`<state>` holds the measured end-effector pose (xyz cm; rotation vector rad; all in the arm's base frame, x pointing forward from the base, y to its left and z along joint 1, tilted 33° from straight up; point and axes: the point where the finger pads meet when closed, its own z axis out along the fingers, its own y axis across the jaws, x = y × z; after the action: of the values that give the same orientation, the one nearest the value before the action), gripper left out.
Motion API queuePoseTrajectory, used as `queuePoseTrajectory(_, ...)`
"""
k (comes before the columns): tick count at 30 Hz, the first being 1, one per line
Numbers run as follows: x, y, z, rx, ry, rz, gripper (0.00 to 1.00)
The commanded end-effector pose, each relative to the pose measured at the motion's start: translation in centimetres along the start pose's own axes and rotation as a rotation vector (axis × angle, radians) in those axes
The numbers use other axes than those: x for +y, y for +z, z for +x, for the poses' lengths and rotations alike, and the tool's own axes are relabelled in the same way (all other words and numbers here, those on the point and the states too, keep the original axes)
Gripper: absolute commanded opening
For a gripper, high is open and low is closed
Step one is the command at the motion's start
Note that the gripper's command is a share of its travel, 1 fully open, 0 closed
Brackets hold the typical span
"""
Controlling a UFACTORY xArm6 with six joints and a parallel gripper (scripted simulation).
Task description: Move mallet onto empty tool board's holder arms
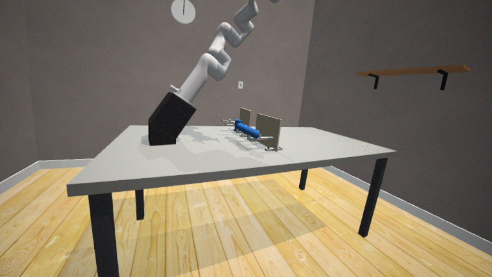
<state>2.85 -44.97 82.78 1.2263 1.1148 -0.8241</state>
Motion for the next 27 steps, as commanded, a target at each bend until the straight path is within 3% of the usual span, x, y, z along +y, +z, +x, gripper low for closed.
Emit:
queuePoseTrajectory(1,0.0,-0.1,-0.1,-0.003,0.0,0.0,1.0)
queuePoseTrajectory(20,0.0,0.0,0.0,-0.001,-0.003,-0.001,1.0)
queuePoseTrajectory(27,0.8,1.2,2.6,0.046,-0.079,-0.031,1.0)
